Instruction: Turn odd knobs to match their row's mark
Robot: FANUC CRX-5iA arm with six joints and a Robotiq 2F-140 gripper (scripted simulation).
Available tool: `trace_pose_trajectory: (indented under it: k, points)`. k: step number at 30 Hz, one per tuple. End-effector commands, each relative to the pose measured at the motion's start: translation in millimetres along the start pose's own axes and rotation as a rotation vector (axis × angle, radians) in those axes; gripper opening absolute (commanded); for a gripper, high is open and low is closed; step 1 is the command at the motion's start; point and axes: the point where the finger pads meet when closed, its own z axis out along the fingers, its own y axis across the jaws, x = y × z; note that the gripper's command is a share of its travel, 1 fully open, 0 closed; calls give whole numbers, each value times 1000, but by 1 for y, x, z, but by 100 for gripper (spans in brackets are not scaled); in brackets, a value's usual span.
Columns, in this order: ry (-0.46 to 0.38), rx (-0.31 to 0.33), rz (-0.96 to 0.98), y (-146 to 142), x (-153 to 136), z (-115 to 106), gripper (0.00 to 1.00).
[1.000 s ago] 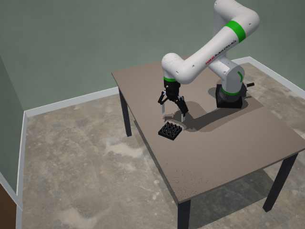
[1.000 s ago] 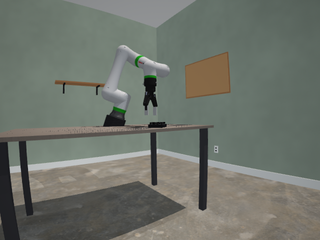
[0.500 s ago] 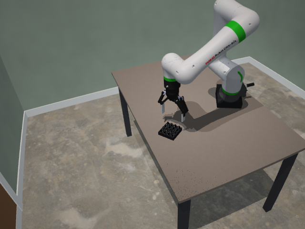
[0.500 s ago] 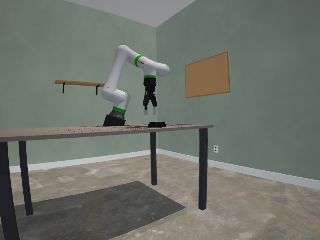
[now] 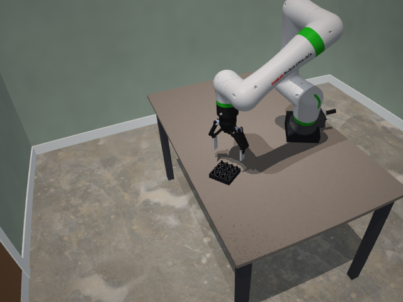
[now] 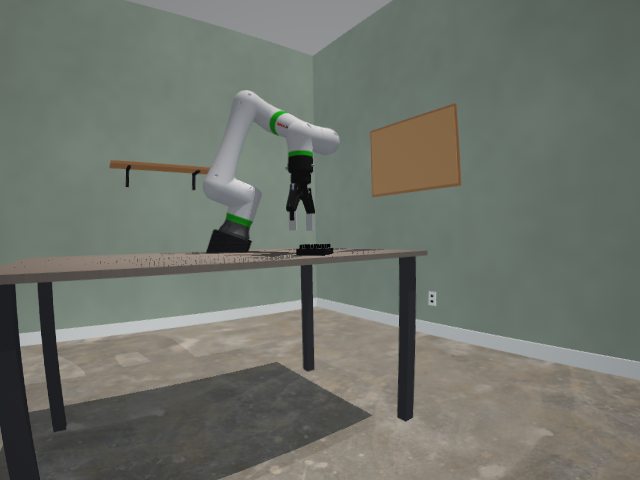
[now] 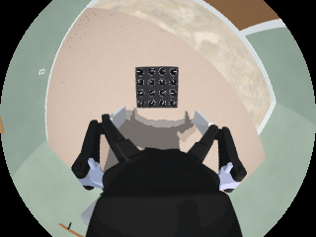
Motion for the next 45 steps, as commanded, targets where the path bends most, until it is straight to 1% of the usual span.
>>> trace_pose_trajectory:
  k: [1, 26, 38, 45]
  points:
    - [0, 0, 0, 0, 0, 0, 100]
    - [-1, -1, 0, 0, -1, 0, 100]
    - [-3, -1, 1, 2, -14, -1, 100]
    - [-3, -1, 1, 3, -29, -1, 100]
